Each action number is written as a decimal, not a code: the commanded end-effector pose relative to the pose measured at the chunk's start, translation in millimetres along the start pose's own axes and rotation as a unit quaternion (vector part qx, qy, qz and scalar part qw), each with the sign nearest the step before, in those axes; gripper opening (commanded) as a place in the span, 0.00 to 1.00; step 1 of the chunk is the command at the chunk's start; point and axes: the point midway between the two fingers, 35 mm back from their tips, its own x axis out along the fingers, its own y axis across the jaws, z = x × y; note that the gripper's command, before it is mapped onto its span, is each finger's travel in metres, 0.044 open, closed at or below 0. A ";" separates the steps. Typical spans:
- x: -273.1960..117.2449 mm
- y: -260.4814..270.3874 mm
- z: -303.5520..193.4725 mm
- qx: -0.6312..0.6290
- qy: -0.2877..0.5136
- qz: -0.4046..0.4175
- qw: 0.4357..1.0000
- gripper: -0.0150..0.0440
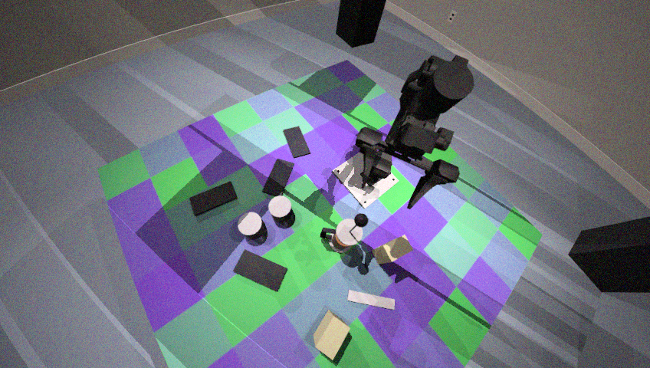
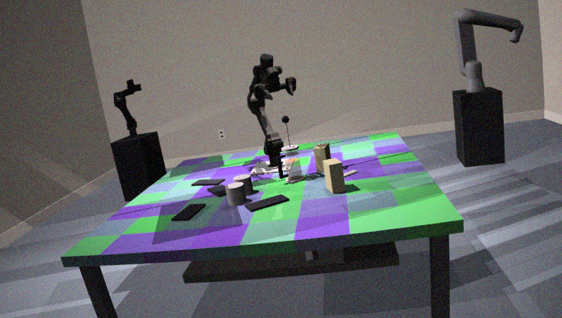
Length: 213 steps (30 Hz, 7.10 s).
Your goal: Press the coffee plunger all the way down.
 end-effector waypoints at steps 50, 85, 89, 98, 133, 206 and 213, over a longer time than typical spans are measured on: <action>68.8 -13.0 -64.0 0.005 0.022 -0.023 0.999 0.56; 87.1 -13.5 -92.0 0.005 0.021 -0.023 1.000 0.47; 90.5 -13.6 -97.4 0.005 0.021 -0.023 1.000 0.47; 98.1 -13.9 -109.6 0.005 0.021 -0.023 1.000 0.47; 125.4 -14.5 -139.3 0.005 0.021 -0.023 1.000 0.47; 128.6 -14.4 -128.9 0.006 0.012 -0.022 1.000 0.47; 128.6 -14.4 -128.9 0.006 0.012 -0.022 1.000 0.51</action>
